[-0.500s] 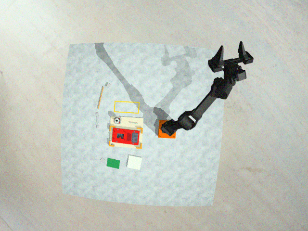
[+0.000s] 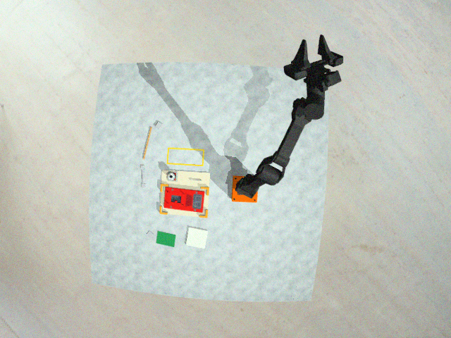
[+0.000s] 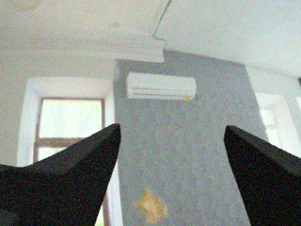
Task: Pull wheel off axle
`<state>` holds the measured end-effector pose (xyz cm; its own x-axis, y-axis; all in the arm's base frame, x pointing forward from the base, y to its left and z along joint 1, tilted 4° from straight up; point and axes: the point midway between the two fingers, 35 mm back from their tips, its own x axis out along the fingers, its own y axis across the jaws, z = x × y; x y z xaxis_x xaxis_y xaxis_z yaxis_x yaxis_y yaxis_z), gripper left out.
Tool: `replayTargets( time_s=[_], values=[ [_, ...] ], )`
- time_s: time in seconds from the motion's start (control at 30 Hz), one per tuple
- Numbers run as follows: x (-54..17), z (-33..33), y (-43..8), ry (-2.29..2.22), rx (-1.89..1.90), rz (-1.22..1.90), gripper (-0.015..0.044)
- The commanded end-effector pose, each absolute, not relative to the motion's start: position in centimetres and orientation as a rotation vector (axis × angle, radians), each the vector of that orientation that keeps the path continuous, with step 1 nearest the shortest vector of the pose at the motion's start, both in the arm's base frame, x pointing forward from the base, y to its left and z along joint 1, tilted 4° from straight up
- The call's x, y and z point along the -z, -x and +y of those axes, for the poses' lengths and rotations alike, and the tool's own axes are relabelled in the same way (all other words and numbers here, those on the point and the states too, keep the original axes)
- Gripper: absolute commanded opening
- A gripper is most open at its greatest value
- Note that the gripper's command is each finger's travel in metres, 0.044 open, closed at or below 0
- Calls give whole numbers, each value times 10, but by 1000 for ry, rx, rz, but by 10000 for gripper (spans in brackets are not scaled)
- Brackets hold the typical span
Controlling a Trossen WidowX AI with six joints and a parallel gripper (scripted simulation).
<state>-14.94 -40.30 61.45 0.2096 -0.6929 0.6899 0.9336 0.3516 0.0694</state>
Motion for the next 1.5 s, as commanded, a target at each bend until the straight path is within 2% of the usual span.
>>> replayTargets(
  time_s=[0.0,0.43,0.8,1.13,1.47],
  values=[
    [-593,-436,127,285,1168,-710,300],
    [-513,-515,18,-82,1117,-612,300],
    [-421,-543,-98,-306,1083,-358,300],
    [-331,-519,-216,-466,983,-48,300],
    [-243,-449,-317,-535,840,313,300]
  ],
)
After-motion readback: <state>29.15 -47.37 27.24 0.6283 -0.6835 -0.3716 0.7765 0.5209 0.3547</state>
